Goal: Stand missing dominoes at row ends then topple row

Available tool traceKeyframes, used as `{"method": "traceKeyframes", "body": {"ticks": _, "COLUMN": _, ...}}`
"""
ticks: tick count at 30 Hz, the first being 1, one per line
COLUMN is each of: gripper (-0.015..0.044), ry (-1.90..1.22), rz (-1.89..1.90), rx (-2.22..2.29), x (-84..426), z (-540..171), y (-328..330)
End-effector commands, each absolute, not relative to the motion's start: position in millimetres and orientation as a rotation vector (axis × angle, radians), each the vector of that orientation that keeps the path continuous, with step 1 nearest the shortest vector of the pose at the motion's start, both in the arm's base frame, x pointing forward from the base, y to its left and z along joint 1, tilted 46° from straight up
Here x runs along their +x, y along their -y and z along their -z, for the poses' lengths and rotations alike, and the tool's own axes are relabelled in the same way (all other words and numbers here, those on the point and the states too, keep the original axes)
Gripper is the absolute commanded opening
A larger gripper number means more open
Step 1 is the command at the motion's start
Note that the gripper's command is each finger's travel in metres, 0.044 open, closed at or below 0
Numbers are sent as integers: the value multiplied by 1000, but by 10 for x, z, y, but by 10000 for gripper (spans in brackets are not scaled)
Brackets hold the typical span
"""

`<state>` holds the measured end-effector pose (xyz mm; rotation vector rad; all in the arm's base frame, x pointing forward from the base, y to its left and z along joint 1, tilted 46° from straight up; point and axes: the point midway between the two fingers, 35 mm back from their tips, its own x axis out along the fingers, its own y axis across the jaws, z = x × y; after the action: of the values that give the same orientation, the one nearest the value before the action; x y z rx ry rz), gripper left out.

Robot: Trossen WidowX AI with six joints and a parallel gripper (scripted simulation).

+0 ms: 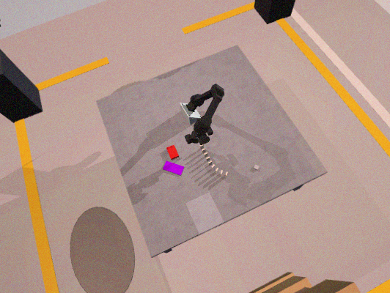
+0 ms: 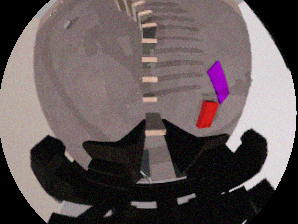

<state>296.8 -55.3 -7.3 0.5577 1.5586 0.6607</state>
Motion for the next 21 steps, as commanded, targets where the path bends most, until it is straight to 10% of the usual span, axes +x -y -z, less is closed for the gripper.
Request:
{"method": "traceKeyframes", "body": {"ticks": 1, "gripper": 107, "ry": -1567, "rz": -664, "rx": 569, "x": 2919, "z": 190, "y": 409}}
{"method": "traceKeyframes", "body": {"ticks": 21, "gripper": 107, "ry": -1565, "rz": -669, "rx": 573, "x": 2821, "z": 422, "y": 135}}
